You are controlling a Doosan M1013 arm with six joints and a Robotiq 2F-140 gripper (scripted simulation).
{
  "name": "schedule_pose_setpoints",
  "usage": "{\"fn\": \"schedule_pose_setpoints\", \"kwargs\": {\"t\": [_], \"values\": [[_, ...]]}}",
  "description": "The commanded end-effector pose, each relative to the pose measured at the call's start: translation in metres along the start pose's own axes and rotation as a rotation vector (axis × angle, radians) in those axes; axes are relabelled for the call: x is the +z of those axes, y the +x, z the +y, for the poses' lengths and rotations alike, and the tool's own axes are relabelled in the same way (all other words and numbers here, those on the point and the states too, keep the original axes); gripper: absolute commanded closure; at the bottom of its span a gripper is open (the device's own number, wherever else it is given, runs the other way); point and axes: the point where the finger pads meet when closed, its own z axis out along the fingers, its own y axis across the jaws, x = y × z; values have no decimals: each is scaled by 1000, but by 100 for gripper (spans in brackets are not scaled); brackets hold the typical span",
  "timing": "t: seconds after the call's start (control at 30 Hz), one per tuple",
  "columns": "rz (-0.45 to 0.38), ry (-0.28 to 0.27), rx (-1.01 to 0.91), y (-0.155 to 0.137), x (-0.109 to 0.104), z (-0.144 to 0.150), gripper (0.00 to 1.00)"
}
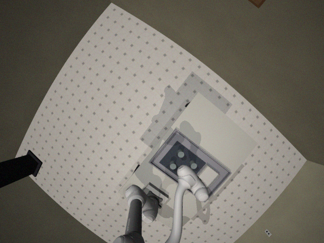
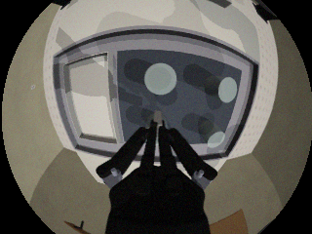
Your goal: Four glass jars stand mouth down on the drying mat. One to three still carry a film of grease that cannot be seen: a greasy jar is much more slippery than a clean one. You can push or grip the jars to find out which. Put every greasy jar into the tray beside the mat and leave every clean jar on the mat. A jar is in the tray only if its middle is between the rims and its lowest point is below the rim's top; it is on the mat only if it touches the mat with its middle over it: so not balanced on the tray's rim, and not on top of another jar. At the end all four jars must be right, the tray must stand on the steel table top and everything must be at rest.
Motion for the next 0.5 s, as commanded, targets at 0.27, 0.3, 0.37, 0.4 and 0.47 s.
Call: {"fn": "schedule_pose_setpoints", "kwargs": {"t": [0.27,0.3,0.37,0.4,0.47], "values": [[0,0,0,-1,0,0,100],[0,0,0,-1,0,0,100],[0,0,0,-2,0,0,100],[0,0,0,-2,0,0,100],[0,0,0,-2,0,0,100]]}}
